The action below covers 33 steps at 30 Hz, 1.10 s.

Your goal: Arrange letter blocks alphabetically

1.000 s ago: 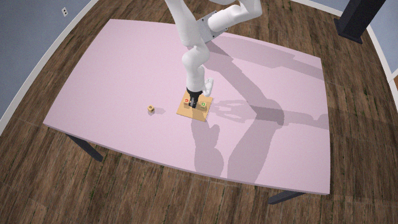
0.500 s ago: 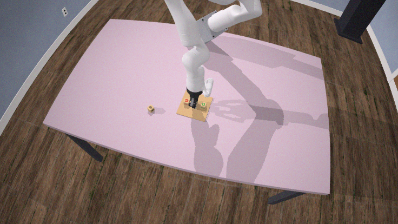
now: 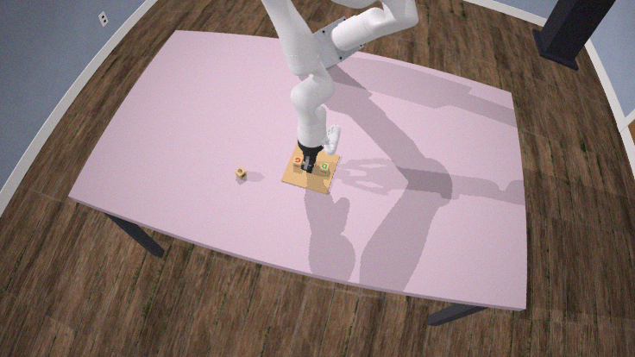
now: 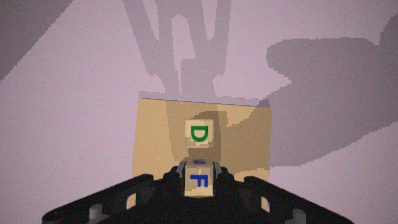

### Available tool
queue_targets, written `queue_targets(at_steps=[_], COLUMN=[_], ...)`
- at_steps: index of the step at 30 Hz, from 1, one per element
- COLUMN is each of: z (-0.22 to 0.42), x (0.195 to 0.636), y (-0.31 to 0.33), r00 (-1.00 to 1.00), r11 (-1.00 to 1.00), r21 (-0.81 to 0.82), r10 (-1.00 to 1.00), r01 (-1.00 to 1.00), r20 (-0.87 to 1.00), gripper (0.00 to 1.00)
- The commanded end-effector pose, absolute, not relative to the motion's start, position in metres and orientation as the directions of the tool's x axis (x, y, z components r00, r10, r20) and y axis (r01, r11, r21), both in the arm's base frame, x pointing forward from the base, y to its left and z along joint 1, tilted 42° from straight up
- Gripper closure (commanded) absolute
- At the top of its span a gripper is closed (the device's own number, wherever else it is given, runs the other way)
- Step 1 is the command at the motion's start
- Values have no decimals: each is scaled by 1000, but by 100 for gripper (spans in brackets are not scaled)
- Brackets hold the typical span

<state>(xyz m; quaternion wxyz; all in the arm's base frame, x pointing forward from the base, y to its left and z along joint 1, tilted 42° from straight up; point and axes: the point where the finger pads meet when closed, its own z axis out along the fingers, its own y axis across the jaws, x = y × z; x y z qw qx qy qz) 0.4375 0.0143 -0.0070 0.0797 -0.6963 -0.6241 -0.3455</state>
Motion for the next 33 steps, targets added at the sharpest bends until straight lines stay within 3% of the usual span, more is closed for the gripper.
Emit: queue_targets(at_steps=[1,31,33], z=[-7,-7,-7], x=[438,438,438], y=[14,14,14], r00=[-18,-18,-18], r11=[-209,-209,-209], r21=[321,321,321], r10=[814,814,814], r01=[924,924,924], r20=[580,580,580], gripper=[79,79,75])
